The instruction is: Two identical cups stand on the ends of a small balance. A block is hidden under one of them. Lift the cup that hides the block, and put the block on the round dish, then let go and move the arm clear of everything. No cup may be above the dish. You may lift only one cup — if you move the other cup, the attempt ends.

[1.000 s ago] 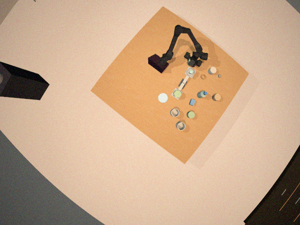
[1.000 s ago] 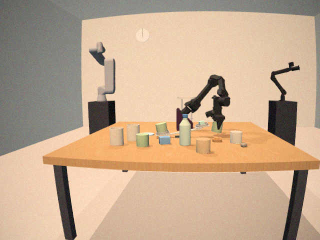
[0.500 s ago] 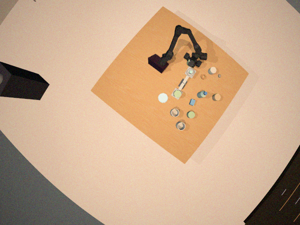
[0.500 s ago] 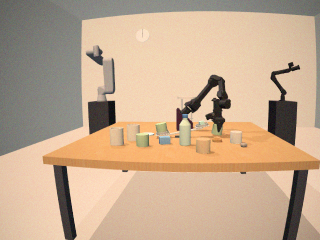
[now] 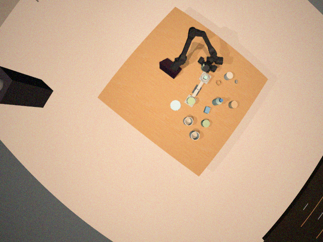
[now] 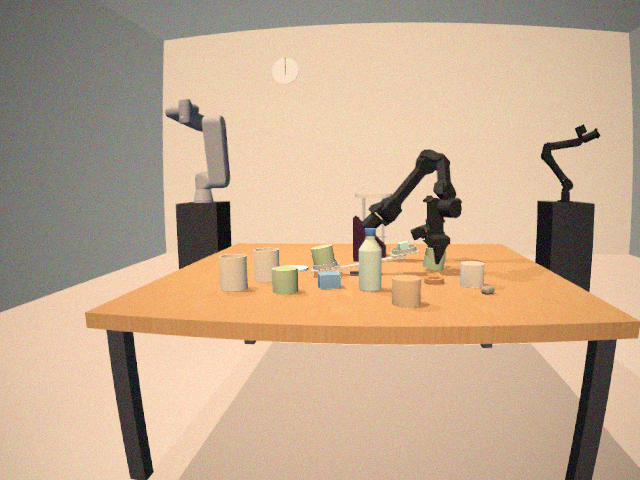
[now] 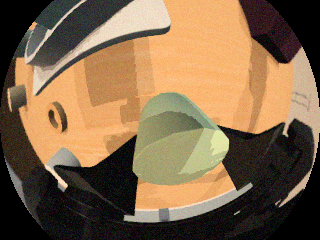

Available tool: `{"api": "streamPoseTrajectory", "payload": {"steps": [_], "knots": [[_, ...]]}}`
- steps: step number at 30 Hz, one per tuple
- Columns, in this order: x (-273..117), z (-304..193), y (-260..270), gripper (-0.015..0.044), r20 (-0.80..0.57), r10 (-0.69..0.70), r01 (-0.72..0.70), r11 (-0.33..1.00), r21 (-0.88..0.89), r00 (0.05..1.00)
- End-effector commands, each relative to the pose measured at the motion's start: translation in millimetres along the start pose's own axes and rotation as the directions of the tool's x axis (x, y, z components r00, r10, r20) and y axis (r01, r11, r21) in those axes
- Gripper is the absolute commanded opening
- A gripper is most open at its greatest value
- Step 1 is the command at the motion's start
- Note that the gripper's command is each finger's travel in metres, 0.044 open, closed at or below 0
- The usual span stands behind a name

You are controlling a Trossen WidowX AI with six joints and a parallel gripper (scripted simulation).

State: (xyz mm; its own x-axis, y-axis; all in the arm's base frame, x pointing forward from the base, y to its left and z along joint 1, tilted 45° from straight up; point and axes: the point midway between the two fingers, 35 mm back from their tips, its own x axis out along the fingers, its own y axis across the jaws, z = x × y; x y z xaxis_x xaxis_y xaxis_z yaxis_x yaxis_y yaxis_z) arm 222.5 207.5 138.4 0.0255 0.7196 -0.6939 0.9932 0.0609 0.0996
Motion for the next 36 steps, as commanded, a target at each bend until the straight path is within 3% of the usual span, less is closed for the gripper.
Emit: {"api": "streamPoseTrajectory", "payload": {"steps": [1, 5, 12, 19, 29, 36], "knots": [[-9, 0, 1, 0.0440, 0.003, 0.001, -0.001, 1.000, -0.003, 1.000], [-52, 2, 1, 0.0440, 0.008, 0.000, 0.000, 1.000, 0.003, 1.000], [-54, 2, 1, 0.0440, 0.008, 0.001, -0.001, 1.000, 0.003, 1.000], [-70, 30, 26, 0.0260, 0.033, 0.043, -0.042, 0.998, -0.038, 0.999], [-106, 115, 48, 0.0260, 0.018, 0.000, 0.003, 0.984, -0.180, 1.000], [-107, 117, 48, 0.0260, 0.016, -0.001, 0.004, 0.983, -0.183, 1.000]]}}
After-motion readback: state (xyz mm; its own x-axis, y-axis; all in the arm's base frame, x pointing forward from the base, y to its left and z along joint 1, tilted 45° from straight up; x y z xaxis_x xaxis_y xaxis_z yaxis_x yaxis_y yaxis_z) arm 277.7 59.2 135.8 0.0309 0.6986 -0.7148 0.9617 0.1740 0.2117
